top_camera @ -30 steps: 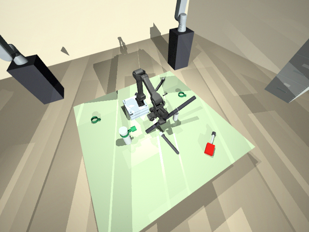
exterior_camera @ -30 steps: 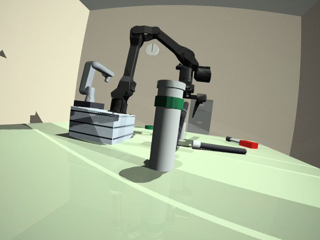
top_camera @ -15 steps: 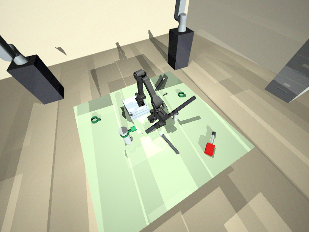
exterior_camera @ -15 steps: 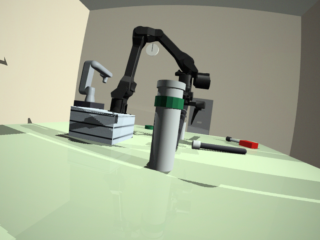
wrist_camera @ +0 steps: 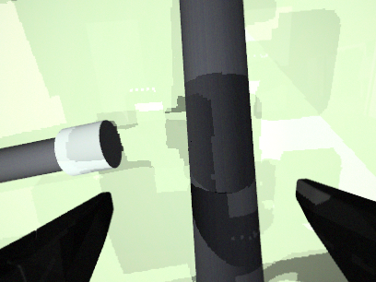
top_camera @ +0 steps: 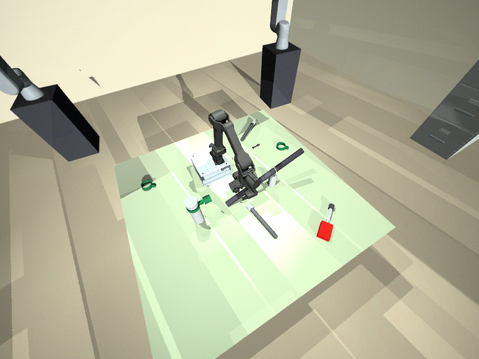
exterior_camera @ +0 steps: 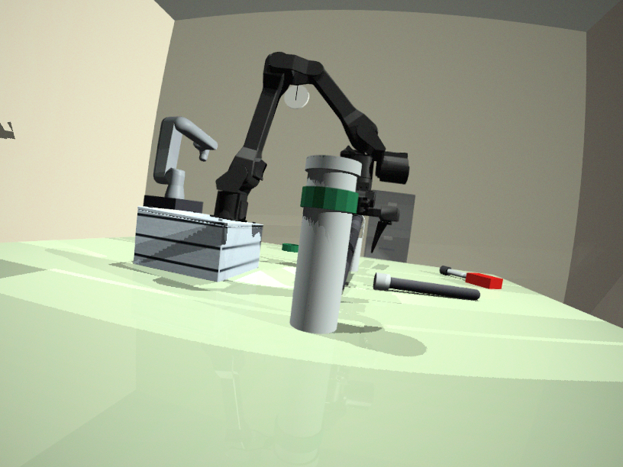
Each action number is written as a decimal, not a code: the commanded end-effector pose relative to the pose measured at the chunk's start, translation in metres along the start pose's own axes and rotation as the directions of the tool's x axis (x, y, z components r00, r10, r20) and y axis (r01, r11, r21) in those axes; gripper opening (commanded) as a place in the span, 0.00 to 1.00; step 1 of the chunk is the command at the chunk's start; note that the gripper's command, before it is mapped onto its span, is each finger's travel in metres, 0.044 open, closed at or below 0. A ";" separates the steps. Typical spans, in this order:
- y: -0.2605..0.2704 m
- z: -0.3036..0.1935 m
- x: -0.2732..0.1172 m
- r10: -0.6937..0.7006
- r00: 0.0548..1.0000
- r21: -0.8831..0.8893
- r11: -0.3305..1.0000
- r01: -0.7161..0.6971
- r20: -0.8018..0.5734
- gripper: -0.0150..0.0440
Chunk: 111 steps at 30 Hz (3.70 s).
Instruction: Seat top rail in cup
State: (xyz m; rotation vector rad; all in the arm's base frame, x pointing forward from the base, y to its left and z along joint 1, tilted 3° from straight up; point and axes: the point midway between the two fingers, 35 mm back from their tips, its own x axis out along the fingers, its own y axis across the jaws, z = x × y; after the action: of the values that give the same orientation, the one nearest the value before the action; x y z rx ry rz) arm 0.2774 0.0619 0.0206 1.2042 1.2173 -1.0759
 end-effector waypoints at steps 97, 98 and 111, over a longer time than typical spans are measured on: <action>-0.009 0.052 -0.053 -0.027 0.926 0.019 1.000 0.021 0.377 0.25; -0.009 0.052 -0.053 -0.027 0.926 0.019 1.000 0.021 0.377 0.25; -0.006 0.056 -0.057 -0.027 0.926 0.019 1.000 0.021 0.377 0.25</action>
State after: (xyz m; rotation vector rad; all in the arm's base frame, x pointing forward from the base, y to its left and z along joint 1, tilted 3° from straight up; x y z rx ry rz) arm 0.2680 0.0072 0.0708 0.9383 0.9438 -1.2708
